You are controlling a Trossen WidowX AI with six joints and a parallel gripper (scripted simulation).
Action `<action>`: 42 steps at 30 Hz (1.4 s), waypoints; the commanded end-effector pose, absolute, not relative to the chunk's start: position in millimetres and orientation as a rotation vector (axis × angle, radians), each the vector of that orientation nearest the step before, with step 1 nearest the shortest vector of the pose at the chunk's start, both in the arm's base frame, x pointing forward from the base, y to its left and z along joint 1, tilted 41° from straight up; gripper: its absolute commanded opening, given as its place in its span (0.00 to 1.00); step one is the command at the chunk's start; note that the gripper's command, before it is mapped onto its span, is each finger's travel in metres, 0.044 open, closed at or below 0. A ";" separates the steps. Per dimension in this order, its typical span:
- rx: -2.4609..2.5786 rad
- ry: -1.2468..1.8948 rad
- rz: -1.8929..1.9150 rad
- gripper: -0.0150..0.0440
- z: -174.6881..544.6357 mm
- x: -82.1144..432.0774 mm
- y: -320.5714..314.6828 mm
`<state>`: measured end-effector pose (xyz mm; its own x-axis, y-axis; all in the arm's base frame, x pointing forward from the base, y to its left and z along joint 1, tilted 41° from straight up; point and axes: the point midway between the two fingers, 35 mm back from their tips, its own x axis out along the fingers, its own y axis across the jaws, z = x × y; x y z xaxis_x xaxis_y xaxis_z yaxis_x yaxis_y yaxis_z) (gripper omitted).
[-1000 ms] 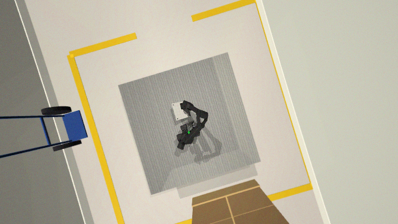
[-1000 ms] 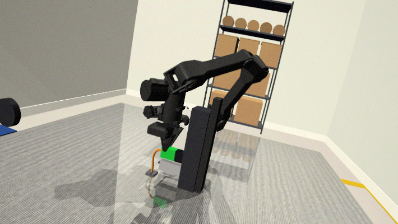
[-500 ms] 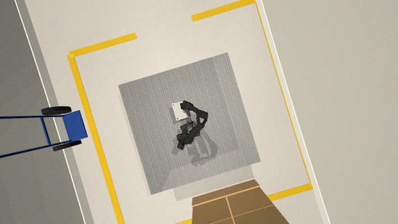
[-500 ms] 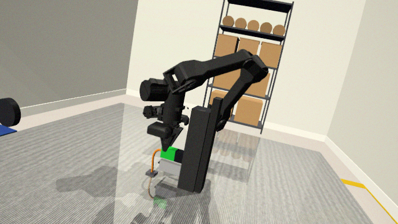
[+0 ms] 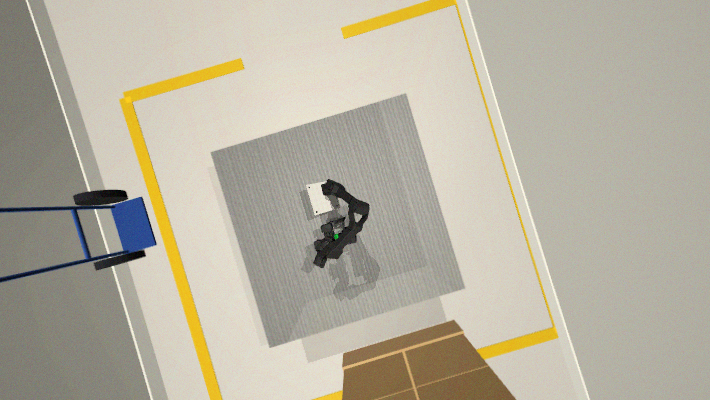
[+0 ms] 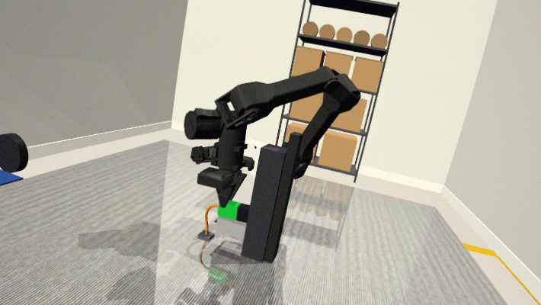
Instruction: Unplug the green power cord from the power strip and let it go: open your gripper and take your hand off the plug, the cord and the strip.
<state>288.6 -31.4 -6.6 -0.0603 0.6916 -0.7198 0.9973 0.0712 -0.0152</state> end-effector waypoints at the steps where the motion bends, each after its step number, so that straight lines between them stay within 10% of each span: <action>1: 1.648 1.755 -0.779 0.25 -21.1 290.7 -57.9; 14: 1.648 1.755 -0.781 0.25 -32.0 289.8 -76.1; 20: 1.639 1.757 -0.775 0.52 -28.2 290.4 -68.6; 42: 1.651 1.759 -0.779 0.53 -17.0 290.3 -65.7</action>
